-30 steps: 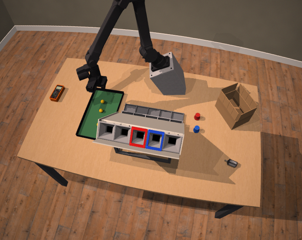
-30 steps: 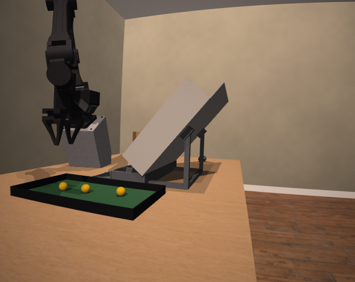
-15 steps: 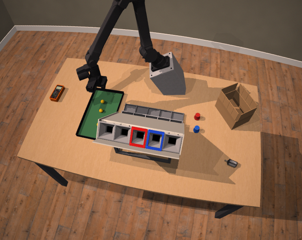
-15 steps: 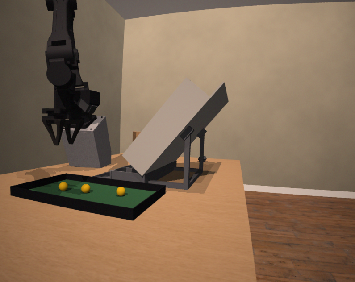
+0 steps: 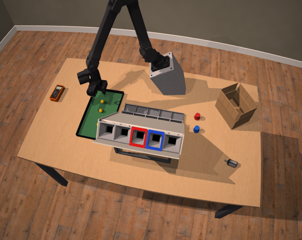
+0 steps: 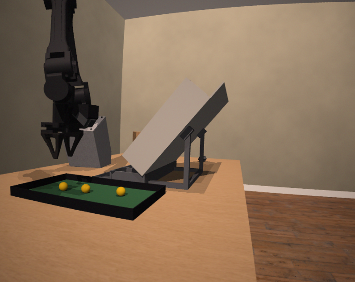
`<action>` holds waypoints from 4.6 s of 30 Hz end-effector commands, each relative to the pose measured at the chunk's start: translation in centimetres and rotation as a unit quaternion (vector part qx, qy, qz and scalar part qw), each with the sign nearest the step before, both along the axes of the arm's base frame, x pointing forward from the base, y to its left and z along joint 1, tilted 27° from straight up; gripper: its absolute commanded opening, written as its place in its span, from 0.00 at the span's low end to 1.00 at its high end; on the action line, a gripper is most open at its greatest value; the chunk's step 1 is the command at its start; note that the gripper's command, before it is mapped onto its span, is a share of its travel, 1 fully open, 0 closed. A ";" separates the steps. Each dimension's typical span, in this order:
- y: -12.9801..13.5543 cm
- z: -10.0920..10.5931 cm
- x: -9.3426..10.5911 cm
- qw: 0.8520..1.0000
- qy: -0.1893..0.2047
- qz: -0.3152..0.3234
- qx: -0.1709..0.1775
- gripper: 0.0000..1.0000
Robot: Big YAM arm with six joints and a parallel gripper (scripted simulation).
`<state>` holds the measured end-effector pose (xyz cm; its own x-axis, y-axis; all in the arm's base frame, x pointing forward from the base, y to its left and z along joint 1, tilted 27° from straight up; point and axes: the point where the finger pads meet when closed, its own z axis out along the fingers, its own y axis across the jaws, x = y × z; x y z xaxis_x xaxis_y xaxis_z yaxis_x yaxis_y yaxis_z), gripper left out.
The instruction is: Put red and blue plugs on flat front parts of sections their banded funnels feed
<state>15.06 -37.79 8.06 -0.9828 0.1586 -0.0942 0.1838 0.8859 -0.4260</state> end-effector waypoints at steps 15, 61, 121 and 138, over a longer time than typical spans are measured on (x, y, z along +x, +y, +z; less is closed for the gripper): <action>-4.9 -3.7 0.8 1.000 -0.008 0.006 -0.025 0.56; -5.3 -5.8 0.9 1.000 -0.005 0.007 -0.018 0.56; -4.9 -7.2 0.5 1.000 -0.005 0.008 -0.017 0.56; -4.9 -7.2 0.5 1.000 -0.005 0.008 -0.017 0.56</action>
<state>15.59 -42.29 0.36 -0.9836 0.1505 -0.0993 0.1790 0.8814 -0.4372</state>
